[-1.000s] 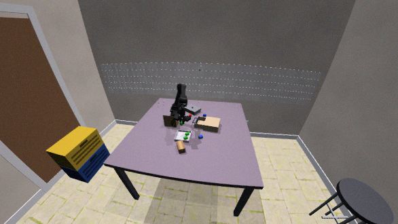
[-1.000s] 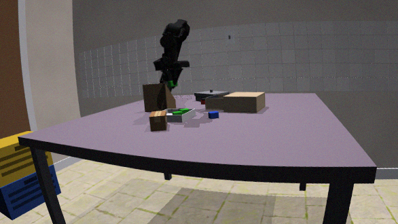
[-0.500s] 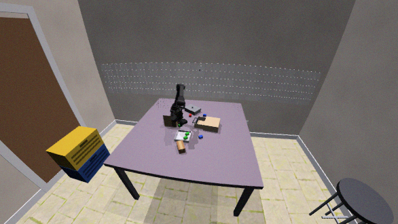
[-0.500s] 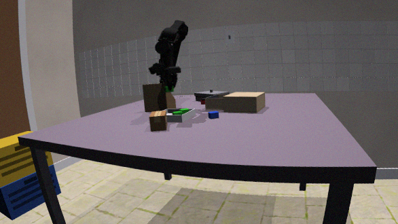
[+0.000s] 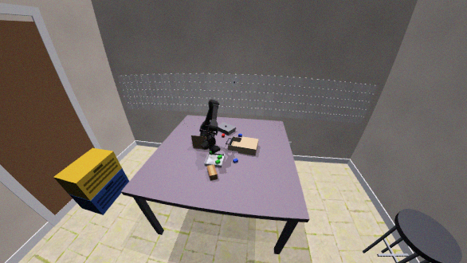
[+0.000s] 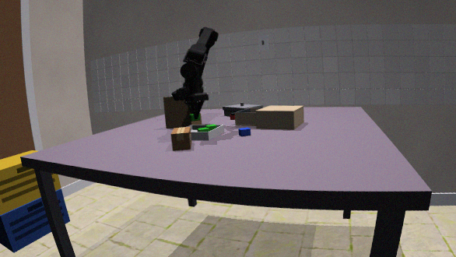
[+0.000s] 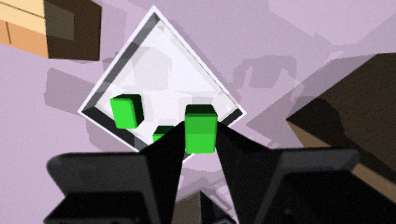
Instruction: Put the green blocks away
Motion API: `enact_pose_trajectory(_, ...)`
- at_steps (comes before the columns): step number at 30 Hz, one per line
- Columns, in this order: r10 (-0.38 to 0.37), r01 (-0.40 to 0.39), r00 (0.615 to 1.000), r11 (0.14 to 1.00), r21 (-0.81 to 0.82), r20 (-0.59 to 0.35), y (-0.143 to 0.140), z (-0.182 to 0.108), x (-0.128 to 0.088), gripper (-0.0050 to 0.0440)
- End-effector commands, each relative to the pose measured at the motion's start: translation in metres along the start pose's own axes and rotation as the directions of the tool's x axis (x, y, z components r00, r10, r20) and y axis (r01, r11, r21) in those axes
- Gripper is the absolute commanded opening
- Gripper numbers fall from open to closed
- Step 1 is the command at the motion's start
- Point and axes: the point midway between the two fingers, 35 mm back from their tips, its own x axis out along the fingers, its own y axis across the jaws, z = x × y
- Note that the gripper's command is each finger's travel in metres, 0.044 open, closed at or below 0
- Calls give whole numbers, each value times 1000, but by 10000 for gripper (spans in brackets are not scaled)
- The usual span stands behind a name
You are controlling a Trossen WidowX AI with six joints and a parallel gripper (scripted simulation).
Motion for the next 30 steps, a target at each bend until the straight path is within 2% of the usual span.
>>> enact_pose_trajectory(1,-15,15,1000,1000,10,-9,-4,-1,6,0)
enact_pose_trajectory(7,-15,15,1000,1000,10,-9,-4,-1,8,0)
enact_pose_trajectory(16,-15,15,1000,1000,10,-9,-4,-1,31,0)
enact_pose_trajectory(30,-15,15,1000,1000,10,-9,-4,-1,33,0)
